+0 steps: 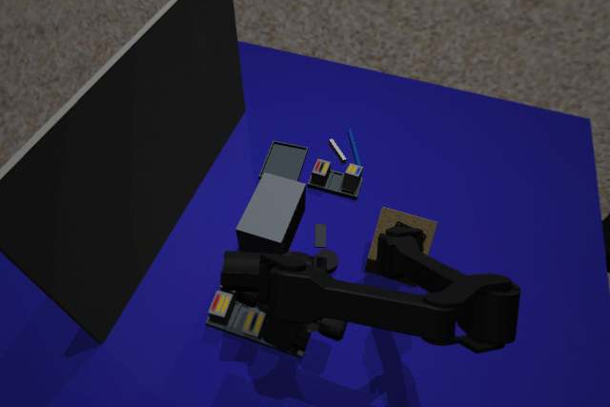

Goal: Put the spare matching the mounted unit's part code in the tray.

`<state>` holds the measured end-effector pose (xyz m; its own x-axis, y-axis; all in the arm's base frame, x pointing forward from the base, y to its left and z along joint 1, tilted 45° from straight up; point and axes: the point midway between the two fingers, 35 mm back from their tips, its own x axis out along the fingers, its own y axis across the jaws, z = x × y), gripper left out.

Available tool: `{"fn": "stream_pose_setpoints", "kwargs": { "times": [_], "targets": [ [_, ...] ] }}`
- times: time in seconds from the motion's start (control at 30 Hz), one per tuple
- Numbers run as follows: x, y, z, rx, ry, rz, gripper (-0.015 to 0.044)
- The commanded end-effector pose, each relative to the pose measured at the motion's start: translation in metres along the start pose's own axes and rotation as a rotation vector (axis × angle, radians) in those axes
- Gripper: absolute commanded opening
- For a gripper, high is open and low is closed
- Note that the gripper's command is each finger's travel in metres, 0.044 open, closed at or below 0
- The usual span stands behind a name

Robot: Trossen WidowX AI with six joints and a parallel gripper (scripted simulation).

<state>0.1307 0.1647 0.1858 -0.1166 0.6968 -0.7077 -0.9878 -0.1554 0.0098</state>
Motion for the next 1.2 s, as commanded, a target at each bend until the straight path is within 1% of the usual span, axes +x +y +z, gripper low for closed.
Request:
{"fn": "stream_pose_setpoints", "kwargs": {
  "times": [0.0, 0.1, 0.47, 0.67, 1.17],
  "targets": [
    [-0.004, 0.001, 0.001, -0.003, -0.005, 0.001, 0.0],
    [-0.007, 0.0, 0.001, -0.001, 0.002, 0.0, 0.0],
    [-0.054, 0.001, 0.008, -0.007, -0.001, -0.005, 0.0],
    [-0.057, -0.002, 0.007, -0.004, 0.001, -0.006, 0.0],
    [-0.07, -0.065, -0.028, 0.063, 0.047, -0.032, 0.0]
  ]
}}
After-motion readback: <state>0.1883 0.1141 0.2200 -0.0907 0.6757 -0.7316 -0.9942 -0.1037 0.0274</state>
